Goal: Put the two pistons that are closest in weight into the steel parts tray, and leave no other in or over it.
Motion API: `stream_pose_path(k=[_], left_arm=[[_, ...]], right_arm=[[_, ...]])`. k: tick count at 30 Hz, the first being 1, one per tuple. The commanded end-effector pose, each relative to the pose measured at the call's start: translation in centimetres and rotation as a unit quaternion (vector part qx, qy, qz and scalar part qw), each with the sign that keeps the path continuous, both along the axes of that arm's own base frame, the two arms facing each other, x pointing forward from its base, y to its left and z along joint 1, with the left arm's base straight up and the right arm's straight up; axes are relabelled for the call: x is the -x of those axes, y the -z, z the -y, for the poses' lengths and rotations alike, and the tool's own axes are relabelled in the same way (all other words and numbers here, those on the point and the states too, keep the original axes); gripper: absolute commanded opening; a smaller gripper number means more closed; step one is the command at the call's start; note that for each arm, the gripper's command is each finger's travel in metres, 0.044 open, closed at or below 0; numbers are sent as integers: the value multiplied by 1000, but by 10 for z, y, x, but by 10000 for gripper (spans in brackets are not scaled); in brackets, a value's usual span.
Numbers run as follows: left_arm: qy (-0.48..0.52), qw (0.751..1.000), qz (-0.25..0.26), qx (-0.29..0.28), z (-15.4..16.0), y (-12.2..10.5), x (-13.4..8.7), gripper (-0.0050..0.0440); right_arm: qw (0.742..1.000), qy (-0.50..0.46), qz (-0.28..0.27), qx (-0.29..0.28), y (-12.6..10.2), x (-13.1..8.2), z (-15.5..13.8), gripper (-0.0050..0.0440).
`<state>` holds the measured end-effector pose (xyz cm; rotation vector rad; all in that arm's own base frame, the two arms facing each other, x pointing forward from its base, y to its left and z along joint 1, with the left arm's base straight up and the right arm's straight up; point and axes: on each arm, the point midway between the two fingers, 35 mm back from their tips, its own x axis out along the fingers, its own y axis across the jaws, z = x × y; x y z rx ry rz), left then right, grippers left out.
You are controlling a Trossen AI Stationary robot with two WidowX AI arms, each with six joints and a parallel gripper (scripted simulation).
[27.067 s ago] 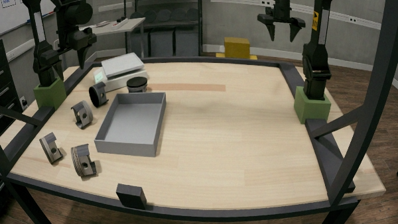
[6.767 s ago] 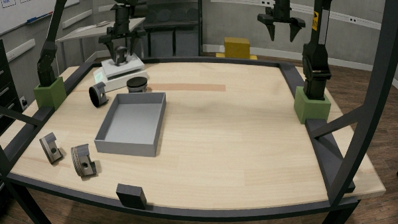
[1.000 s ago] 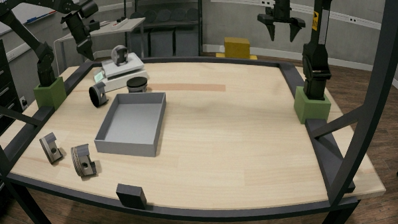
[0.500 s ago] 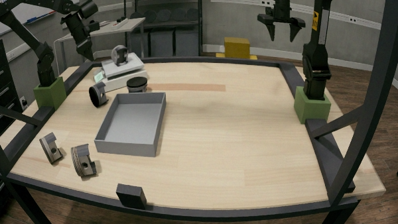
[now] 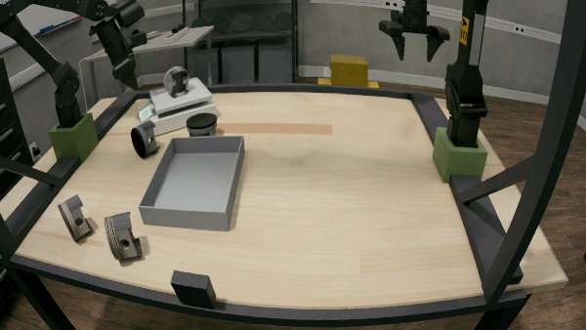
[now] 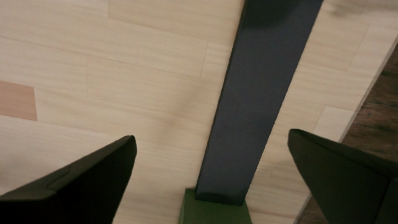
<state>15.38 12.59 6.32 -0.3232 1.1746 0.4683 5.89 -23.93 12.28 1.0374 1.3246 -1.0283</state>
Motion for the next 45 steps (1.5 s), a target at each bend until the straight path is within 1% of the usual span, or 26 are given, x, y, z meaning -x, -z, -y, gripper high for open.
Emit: stream_pose_path(k=[1,34,38,41,43,45], left_arm=[[0,1000,7,-7,-3,-5,-3,378],[-2,1000,9,-8,-4,-6,-4,378],[-21,999,-30,22,-14,-22,-18,378],[-27,998,-46,35,-21,-31,-27,378],[-27,998,-46,35,-21,-31,-27,378],[-35,996,-66,49,-26,-36,-35,378]], right_arm=[[1000,-3,5,16,-8,-2,5,400],[1000,-3,5,16,-8,-2,5,400],[1000,-3,5,16,-8,-2,5,400],[1000,-3,5,16,-8,-2,5,400],[1000,-3,5,16,-8,-2,5,400],[1000,-3,5,16,-8,-2,5,400]])
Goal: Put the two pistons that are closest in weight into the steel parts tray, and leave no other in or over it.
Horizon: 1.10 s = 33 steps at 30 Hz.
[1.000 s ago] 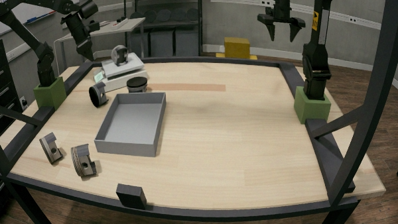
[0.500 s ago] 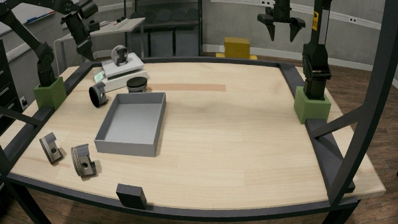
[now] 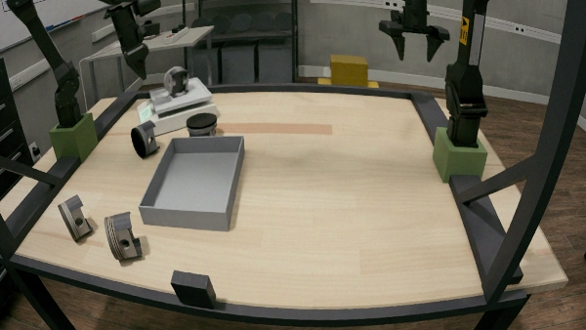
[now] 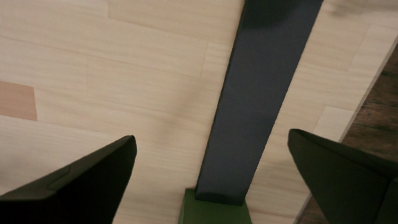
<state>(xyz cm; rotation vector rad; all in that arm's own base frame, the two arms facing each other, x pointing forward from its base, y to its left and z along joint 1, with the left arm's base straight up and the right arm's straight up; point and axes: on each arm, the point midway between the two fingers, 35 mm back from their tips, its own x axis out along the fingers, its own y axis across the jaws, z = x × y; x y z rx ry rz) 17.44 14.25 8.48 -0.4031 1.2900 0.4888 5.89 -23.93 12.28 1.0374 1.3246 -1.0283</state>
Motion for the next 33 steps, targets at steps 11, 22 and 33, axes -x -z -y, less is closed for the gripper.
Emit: stream_pose_path(k=[11,22,33], left_arm=[[-35,994,-91,55,-37,-29,-58,378],[-37,994,-90,57,-60,-30,-87,378],[-103,988,-90,73,-70,-30,-100,378]], right_arm=[[1000,-3,5,16,-8,-2,5,400],[1000,-3,5,16,-8,-2,5,400],[1000,-3,5,16,-8,-2,5,400]])
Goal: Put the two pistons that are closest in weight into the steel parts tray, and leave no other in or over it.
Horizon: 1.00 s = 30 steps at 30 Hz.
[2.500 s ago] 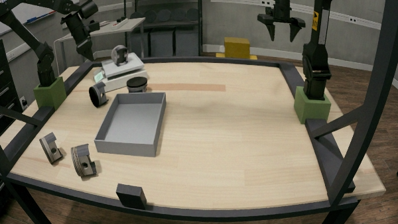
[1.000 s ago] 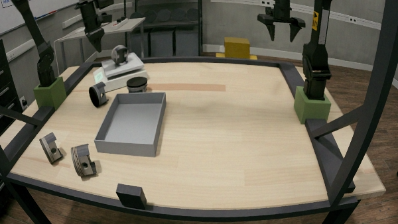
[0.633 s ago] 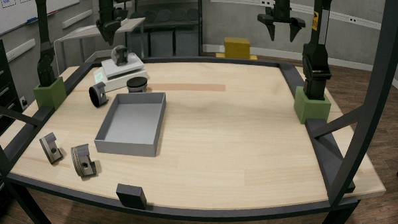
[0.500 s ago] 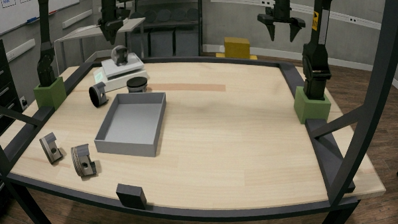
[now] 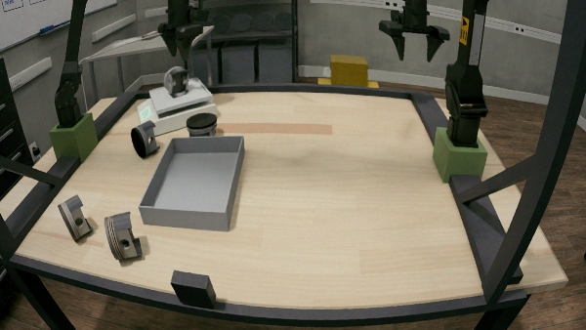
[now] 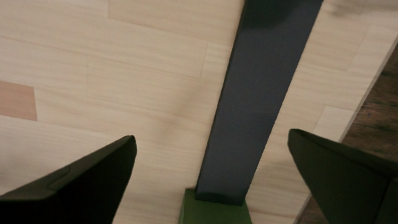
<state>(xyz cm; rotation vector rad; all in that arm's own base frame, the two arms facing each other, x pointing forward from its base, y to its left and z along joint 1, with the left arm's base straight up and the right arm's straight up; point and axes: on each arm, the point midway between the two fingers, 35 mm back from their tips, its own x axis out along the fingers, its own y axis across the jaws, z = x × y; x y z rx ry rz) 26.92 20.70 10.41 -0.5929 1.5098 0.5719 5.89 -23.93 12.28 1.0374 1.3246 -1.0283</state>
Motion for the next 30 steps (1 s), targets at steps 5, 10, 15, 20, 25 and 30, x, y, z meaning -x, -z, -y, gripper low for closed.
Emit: stream_pose_path(k=[5,10,15,20,25,30], left_arm=[[-95,995,6,3,-6,-10,-5,378],[-160,987,0,13,-6,-10,-5,378],[-212,977,-4,20,-6,-10,-5,378],[-263,964,-9,27,-6,-10,-4,378],[-325,945,-14,36,-6,-10,-4,378],[-387,921,-19,45,-6,-11,-4,378]], right_arm=[[1000,-3,5,16,-8,-2,5,400],[1000,-3,5,16,-8,-2,5,400],[1000,-3,5,16,-8,-2,5,400],[1000,-3,5,16,-8,-2,5,400],[1000,-3,5,16,-8,-2,5,400],[1000,-3,5,16,-8,-2,5,400]])
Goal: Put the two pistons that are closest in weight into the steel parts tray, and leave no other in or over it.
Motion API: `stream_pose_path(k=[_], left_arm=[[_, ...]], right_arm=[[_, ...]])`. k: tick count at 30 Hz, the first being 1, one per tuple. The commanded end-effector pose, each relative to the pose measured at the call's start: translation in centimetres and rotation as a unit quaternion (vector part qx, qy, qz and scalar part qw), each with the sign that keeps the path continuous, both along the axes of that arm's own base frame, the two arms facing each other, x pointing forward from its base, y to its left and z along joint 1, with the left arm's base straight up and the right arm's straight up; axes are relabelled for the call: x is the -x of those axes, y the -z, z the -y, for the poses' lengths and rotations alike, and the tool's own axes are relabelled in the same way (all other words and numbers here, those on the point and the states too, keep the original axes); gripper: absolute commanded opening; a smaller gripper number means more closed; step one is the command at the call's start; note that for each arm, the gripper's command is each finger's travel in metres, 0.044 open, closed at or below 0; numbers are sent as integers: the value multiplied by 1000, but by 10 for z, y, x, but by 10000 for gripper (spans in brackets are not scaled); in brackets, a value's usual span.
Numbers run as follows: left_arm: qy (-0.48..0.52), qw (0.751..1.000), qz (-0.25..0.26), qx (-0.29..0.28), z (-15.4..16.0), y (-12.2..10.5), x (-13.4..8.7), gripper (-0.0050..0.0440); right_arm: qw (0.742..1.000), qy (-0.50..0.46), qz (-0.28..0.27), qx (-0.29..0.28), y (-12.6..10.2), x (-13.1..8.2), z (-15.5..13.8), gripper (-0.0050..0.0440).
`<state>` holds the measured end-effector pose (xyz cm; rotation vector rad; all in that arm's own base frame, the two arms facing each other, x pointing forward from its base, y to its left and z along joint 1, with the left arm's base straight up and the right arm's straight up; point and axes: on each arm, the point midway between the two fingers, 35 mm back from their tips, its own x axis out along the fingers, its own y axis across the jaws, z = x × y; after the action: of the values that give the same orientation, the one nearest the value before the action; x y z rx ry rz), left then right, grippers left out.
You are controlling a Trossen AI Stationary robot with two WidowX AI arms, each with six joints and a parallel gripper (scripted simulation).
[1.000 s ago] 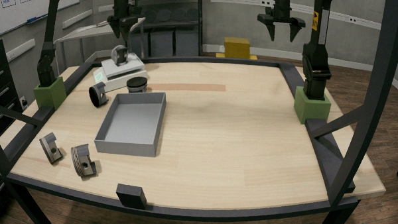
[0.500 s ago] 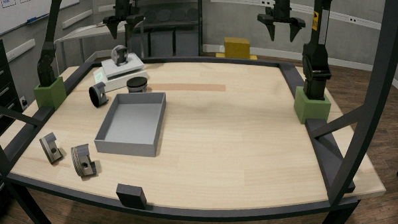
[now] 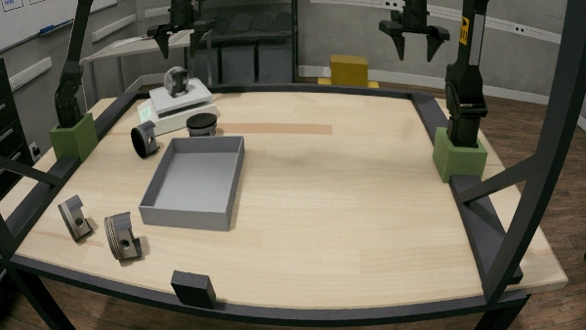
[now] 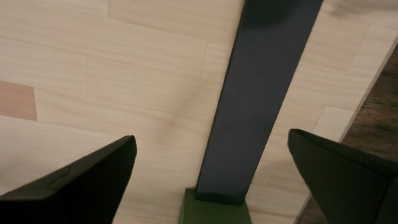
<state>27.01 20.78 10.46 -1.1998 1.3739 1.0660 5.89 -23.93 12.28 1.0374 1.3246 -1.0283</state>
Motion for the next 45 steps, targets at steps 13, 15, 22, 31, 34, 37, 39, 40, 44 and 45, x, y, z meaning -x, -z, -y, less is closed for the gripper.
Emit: stream_pose_path(k=[13,15,22,31,34,37,39,40,44,45], left_arm=[[-190,982,0,14,-5,-12,-3,378],[-216,976,-3,19,-5,-11,-3,378],[-280,960,-5,26,-5,-13,-4,378],[-391,919,-16,43,-2,-13,0,378],[-397,917,-18,44,-2,-9,0,378],[-397,917,-21,45,-2,-6,0,378],[-397,916,-26,45,-2,1,0,378],[-397,916,-28,46,-2,4,0,378],[-396,917,-29,46,-1,9,-1,378],[-395,917,-29,46,0,11,-1,378]], right_arm=[[1000,-3,5,16,-8,-2,5,400],[1000,-3,5,16,-8,-2,5,400],[1000,-3,5,16,-8,-2,5,400],[1000,-3,5,16,-8,-2,5,400],[1000,-3,5,16,-8,-2,5,400],[1000,-3,5,16,-8,-2,5,400],[1000,-3,5,16,-8,-2,5,400],[1000,-3,5,16,-8,-2,5,400],[1000,-3,5,16,-8,-2,5,400],[1000,-3,5,16,-8,-2,5,400]])
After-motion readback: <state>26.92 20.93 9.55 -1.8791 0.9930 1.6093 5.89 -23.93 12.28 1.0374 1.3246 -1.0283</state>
